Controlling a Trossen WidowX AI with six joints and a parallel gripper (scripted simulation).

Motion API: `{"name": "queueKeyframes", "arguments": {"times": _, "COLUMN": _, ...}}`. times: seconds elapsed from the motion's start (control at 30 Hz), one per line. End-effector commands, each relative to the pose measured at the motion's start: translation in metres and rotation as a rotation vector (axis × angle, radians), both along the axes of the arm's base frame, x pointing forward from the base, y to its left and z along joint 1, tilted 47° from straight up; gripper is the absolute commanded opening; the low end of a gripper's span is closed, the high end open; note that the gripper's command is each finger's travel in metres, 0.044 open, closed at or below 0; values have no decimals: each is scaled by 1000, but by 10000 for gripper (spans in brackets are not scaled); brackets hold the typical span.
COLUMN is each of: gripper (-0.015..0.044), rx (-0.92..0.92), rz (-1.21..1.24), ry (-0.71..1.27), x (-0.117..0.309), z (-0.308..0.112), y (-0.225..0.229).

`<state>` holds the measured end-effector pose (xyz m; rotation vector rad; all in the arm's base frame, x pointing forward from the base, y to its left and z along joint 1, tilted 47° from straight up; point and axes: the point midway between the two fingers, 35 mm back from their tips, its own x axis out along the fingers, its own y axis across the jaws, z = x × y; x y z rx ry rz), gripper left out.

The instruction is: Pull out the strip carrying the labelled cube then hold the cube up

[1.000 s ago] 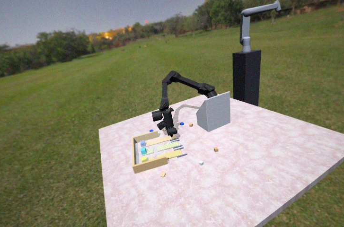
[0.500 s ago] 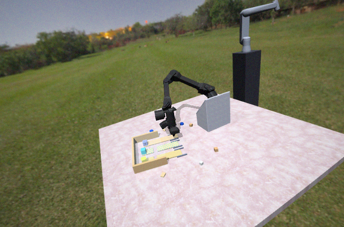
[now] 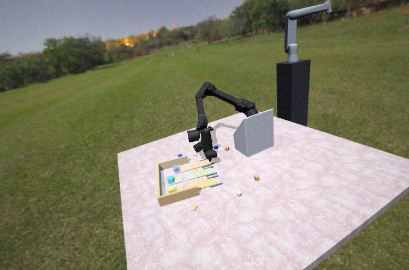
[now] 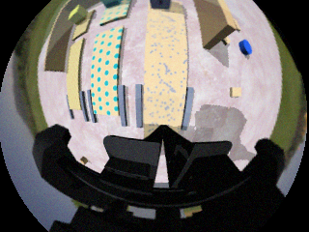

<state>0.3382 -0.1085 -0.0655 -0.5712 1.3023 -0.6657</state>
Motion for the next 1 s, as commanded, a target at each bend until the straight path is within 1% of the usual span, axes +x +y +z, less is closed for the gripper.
{"name": "queueKeyframes", "arguments": {"times": 0.0, "gripper": 0, "rx": 4, "rz": -5, "ry": 21, "x": -13, "z": -4, "y": -3}}
{"name": "queueKeyframes", "arguments": {"times": 0.97, "gripper": 0, "rx": 4, "rz": -5, "ry": 23, "x": -56, "z": -11, "y": -3}}
